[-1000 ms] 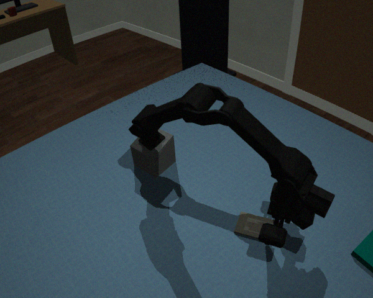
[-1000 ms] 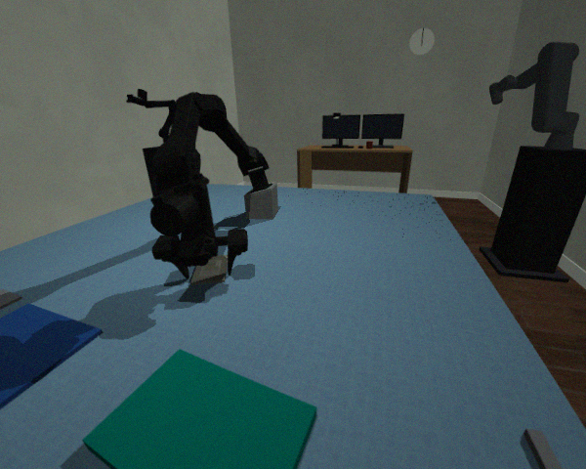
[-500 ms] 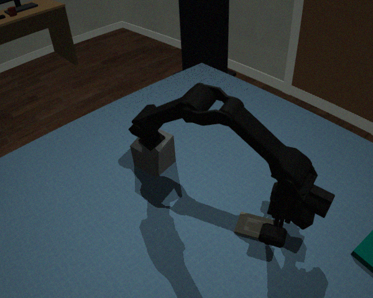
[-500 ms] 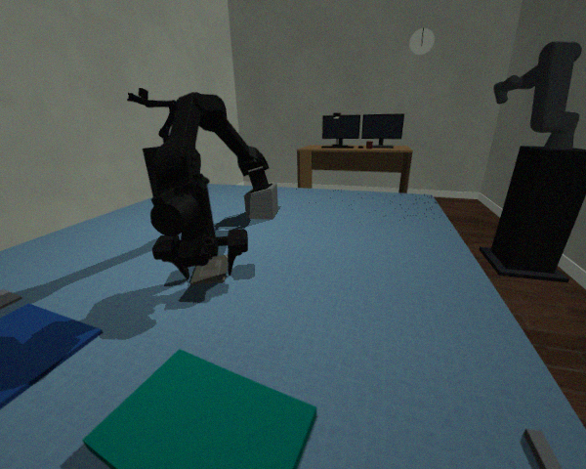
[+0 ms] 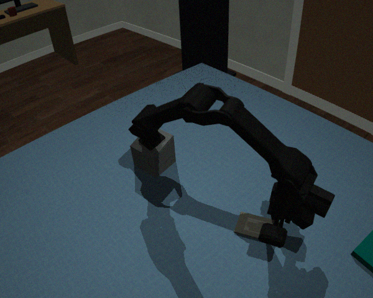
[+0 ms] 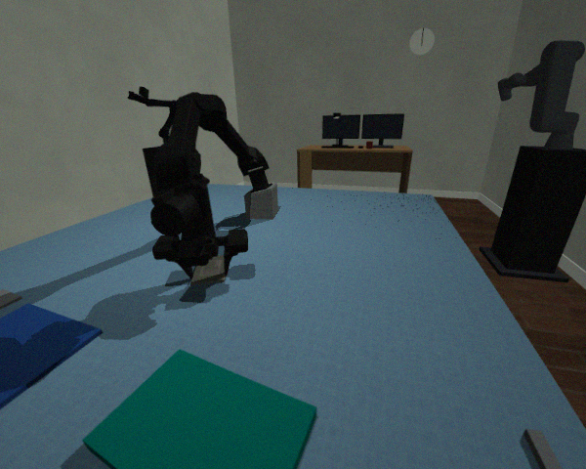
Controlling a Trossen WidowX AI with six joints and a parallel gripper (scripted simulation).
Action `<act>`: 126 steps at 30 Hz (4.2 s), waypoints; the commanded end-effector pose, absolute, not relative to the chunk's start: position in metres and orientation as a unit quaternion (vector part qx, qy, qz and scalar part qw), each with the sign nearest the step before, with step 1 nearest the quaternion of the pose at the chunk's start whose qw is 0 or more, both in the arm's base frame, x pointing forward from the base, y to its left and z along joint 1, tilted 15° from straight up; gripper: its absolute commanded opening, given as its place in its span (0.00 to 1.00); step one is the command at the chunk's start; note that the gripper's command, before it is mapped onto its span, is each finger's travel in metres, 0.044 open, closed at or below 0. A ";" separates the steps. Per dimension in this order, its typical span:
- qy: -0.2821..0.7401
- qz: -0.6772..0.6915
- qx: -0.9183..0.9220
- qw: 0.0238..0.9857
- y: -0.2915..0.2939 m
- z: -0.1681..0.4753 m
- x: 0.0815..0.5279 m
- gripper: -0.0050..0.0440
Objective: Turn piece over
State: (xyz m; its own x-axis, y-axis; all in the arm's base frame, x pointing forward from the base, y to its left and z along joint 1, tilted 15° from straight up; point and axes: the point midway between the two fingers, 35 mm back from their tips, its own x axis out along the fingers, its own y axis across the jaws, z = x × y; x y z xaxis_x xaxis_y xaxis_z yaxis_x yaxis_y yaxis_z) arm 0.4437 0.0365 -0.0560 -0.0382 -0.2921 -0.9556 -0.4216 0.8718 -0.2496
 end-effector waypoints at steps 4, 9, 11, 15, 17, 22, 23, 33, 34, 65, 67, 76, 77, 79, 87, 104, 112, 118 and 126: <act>0.719 0.049 -0.247 0.648 0.036 -0.056 0.444 0.10; 0.719 0.049 -0.247 0.647 0.036 -0.056 0.443 0.10; 0.719 0.049 -0.247 0.647 0.036 -0.056 0.443 0.10; 0.719 0.049 -0.247 0.647 0.036 -0.056 0.443 0.10; 0.719 0.049 -0.247 0.647 0.036 -0.056 0.443 0.10; 0.719 0.050 -0.248 0.647 0.037 -0.052 0.444 0.10; 0.719 0.050 -0.248 0.647 0.039 -0.048 0.443 0.10; 0.719 0.051 -0.250 0.647 0.047 -0.019 0.442 0.10; 0.719 0.051 -0.250 0.647 0.047 -0.019 0.442 0.10; 0.720 -0.067 -0.120 0.680 0.059 0.080 0.438 0.10; 0.720 -0.067 -0.120 0.680 0.059 0.080 0.438 0.10; 0.701 -0.060 -0.127 0.699 0.059 0.078 0.443 0.10; 0.696 -0.059 -0.128 0.704 0.059 0.078 0.445 0.10; 0.687 -0.057 -0.129 0.713 0.059 0.078 0.447 0.10; 0.648 -0.051 -0.131 0.749 0.060 0.078 0.457 0.10; 0.586 -0.042 -0.133 0.798 0.061 0.074 0.473 0.10; 0.572 -0.040 -0.134 0.808 0.061 0.068 0.478 0.10; 0.539 -0.035 -0.135 0.831 0.062 0.068 0.485 0.10; 0.527 -0.032 -0.136 0.838 0.063 0.061 0.489 0.10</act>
